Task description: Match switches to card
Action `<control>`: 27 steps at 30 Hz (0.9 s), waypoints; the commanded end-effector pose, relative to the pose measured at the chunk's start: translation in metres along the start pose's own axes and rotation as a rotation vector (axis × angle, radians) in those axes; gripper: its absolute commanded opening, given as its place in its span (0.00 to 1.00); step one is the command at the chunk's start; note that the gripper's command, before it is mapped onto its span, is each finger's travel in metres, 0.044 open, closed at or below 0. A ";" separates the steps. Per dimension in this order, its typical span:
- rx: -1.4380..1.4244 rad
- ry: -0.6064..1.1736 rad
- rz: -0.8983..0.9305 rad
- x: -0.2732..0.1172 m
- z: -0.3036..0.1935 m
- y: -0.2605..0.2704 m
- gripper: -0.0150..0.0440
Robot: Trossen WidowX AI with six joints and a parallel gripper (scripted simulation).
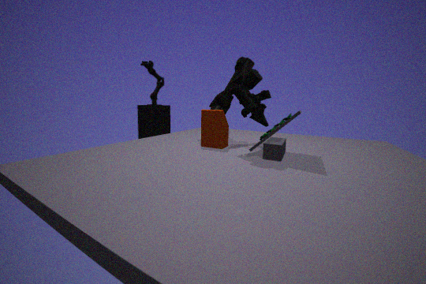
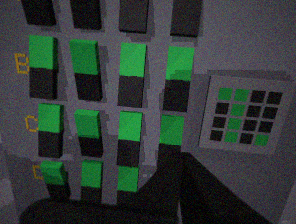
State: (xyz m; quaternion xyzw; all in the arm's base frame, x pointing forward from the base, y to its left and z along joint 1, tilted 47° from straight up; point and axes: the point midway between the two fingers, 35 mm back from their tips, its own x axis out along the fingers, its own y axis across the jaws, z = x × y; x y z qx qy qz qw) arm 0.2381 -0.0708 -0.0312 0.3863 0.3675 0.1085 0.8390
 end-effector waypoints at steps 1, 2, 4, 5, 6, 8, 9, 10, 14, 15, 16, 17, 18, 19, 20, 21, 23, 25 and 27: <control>-0.014 -0.027 0.000 -0.032 0.004 0.000 0.25; -0.013 -0.033 0.002 -0.040 0.003 0.002 0.25; -0.012 -0.039 0.005 -0.046 0.003 0.003 0.25; -0.012 -0.039 0.005 -0.046 0.003 0.003 0.25; -0.012 -0.039 0.005 -0.046 0.003 0.003 0.25; -0.012 -0.039 0.005 -0.046 0.003 0.003 0.25; -0.012 -0.039 0.005 -0.046 0.003 0.004 0.25; -0.012 -0.038 0.004 -0.046 0.003 0.006 0.25; -0.011 -0.033 -0.001 -0.047 -0.002 0.024 0.25; -0.011 -0.031 -0.003 -0.047 -0.004 0.030 0.25; -0.010 -0.030 -0.004 -0.047 -0.006 0.036 0.25; -0.010 -0.030 -0.004 -0.047 -0.009 0.042 0.25; -0.010 -0.031 -0.004 -0.047 -0.012 0.048 0.25; -0.009 -0.031 -0.003 -0.047 -0.015 0.053 0.25; -0.009 -0.031 -0.002 -0.047 -0.018 0.059 0.25; -0.008 -0.032 -0.001 -0.047 -0.021 0.063 0.25; -0.007 -0.034 0.003 -0.046 -0.029 0.072 0.25; -0.007 -0.036 0.007 -0.045 -0.035 0.079 0.25; -0.006 -0.037 0.009 -0.045 -0.038 0.081 0.25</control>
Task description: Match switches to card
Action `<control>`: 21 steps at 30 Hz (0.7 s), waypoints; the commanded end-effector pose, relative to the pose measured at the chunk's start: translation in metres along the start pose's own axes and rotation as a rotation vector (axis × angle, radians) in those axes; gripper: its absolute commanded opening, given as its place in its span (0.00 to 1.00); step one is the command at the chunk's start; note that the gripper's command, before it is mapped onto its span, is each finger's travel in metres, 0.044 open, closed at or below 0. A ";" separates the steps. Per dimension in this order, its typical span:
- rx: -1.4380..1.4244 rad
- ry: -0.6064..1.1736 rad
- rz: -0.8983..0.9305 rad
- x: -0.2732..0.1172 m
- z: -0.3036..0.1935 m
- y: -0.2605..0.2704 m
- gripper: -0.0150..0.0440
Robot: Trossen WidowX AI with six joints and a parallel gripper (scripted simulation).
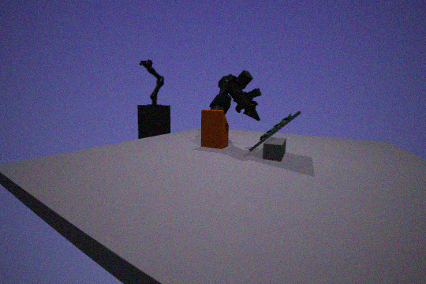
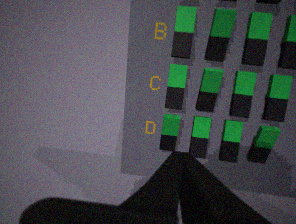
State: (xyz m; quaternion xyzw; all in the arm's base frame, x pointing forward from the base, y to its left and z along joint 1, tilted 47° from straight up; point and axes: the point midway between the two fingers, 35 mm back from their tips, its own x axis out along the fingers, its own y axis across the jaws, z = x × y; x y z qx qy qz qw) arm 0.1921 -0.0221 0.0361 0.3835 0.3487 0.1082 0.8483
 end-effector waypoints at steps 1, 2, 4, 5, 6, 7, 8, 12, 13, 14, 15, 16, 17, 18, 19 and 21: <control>0.009 0.003 -0.002 0.002 -0.007 0.004 0.25; 0.009 0.008 -0.004 0.005 -0.007 0.003 0.25; 0.007 0.020 -0.006 0.019 -0.006 0.001 0.25; 0.008 0.024 -0.005 0.026 -0.006 0.002 0.25; 0.008 0.025 -0.002 0.032 -0.006 0.003 0.25; 0.009 0.025 0.000 0.035 -0.006 0.004 0.25; 0.009 0.025 0.001 0.036 -0.006 0.004 0.25; 0.009 0.025 0.001 0.036 -0.006 0.004 0.25; 0.009 0.025 0.001 0.037 -0.006 0.004 0.25; 0.009 0.025 0.001 0.038 -0.006 0.004 0.25; 0.010 0.025 0.002 0.041 -0.006 0.005 0.25; 0.010 0.024 0.002 0.044 -0.006 0.005 0.25; 0.010 0.024 0.003 0.045 -0.006 0.005 0.25; 0.010 0.024 0.003 0.046 -0.006 0.005 0.25; 0.010 0.024 0.003 0.046 -0.006 0.005 0.25; 0.010 0.024 0.003 0.047 -0.006 0.005 0.25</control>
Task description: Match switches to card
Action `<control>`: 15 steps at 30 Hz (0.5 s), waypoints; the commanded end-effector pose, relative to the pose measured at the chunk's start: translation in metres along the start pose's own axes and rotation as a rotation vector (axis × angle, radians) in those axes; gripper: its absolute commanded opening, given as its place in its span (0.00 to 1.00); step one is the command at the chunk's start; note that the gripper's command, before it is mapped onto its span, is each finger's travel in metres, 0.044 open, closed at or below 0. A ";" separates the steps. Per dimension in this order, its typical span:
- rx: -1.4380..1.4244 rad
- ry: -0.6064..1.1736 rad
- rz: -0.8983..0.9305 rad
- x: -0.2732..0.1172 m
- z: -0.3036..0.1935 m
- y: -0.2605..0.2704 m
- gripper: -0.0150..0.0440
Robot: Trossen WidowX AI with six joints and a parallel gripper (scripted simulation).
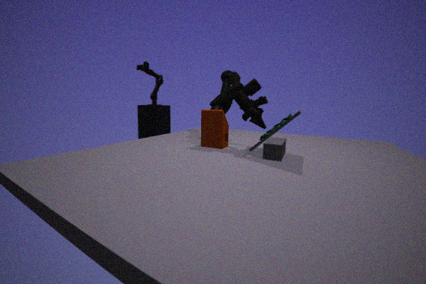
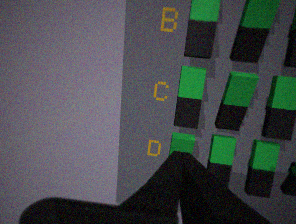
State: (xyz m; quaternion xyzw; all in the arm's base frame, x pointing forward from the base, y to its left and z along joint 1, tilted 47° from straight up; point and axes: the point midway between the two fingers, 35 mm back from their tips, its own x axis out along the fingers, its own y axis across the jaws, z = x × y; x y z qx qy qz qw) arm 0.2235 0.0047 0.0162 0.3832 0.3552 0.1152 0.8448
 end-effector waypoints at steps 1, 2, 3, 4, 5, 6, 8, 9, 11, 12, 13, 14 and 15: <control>0.012 0.005 -0.005 0.003 -0.003 -0.002 0.25; 0.011 0.006 -0.005 0.004 -0.003 -0.002 0.25; 0.011 0.006 -0.005 0.006 -0.003 -0.002 0.25; 0.011 0.006 -0.005 0.007 -0.003 -0.002 0.25; 0.011 0.006 -0.005 0.009 -0.003 -0.002 0.25; 0.011 0.006 -0.005 0.010 -0.003 -0.002 0.25; 0.011 0.006 -0.005 0.013 -0.003 -0.002 0.25; 0.011 0.006 -0.005 0.014 -0.003 -0.002 0.25; 0.011 0.006 -0.005 0.015 -0.003 -0.002 0.25; 0.011 0.006 -0.005 0.015 -0.003 -0.002 0.25; 0.011 0.006 -0.005 0.015 -0.003 -0.002 0.25; 0.011 0.006 -0.005 0.015 -0.003 -0.002 0.25; 0.011 0.006 -0.005 0.015 -0.003 -0.002 0.25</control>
